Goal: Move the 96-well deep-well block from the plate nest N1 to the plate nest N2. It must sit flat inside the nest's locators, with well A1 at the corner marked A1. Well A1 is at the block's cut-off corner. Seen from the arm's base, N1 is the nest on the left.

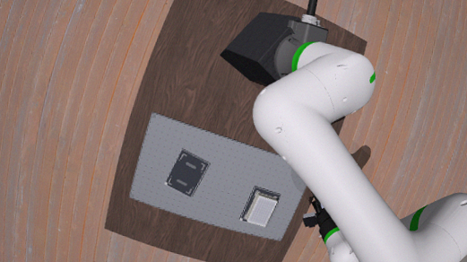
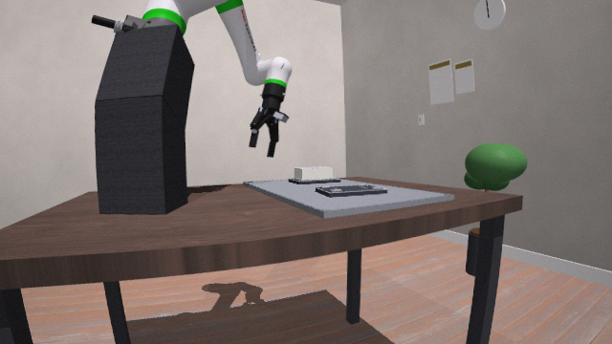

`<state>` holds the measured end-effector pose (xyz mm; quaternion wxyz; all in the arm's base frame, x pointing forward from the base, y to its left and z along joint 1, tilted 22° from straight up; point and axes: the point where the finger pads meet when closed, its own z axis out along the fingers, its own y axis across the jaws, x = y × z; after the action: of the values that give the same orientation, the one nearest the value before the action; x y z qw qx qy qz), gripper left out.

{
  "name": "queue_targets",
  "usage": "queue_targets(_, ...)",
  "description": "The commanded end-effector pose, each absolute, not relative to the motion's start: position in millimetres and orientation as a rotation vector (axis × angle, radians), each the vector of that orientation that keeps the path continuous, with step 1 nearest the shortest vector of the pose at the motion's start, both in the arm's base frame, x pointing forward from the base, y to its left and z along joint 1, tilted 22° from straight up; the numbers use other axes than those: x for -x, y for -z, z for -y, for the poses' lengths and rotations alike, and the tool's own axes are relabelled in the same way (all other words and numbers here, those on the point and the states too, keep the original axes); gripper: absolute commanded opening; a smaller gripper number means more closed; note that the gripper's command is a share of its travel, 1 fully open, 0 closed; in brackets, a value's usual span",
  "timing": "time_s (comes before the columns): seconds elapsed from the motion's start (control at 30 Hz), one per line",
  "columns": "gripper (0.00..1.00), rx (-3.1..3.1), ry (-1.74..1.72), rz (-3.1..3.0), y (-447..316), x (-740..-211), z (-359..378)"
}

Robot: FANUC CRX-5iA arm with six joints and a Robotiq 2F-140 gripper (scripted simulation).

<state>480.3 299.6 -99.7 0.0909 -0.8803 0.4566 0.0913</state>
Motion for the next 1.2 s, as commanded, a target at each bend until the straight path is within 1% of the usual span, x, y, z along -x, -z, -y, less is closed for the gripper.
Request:
queue_targets(0.0, 1.0, 2.625, -0.258, -1.286, 103, -493, -291)
queue_targets(0.83, 1.0, 2.719, 0.015, -0.686, 125, -571, -215)
queue_targets(1.17, 1.0, 2.737, 0.099, -0.542, 131, -592, -187)
